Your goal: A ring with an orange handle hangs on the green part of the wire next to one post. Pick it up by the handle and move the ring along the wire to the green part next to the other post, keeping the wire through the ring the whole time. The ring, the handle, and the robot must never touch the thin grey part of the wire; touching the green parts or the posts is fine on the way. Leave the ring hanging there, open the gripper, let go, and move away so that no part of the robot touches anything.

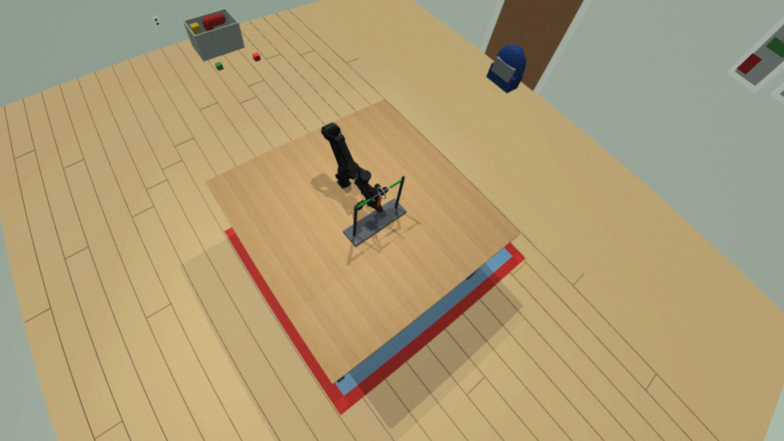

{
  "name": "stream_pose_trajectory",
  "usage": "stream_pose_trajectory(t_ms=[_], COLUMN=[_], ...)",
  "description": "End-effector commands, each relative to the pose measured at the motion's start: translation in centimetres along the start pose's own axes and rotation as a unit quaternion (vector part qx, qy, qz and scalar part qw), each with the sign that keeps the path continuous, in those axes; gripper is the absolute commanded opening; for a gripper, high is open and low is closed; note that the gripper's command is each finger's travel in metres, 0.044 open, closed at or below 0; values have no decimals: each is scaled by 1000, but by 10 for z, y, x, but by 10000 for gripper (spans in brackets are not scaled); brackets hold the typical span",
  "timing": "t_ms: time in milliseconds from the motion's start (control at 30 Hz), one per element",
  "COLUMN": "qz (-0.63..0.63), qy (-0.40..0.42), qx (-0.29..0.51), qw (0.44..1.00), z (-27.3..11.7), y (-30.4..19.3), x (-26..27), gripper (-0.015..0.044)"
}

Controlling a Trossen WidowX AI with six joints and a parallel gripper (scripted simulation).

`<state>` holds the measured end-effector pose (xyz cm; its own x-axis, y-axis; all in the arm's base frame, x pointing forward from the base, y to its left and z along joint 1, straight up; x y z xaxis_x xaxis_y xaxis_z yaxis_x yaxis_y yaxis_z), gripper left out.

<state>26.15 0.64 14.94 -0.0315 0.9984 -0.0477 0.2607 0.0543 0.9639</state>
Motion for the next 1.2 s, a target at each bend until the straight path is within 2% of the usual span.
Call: stream_pose_trajectory(t_ms=[0, 1167], qz=[9, -6], qy=[-4, 1], qx=[-3, -3], qw=[1000, 1000], z=[-1, -1], y=[5, 8], x=[7, 38], gripper=[-150, -150])
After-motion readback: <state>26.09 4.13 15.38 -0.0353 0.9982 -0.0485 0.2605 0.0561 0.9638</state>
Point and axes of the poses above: the point midway between the two fingers, 35 mm back from their tips, its own z axis out along the fingers, its own x axis across the jaws, y = z × x, the point moved 4 cm from there along -z, back along the fingers, and after that the axes turned 4 degrees about -z, right-handed, at the moved point
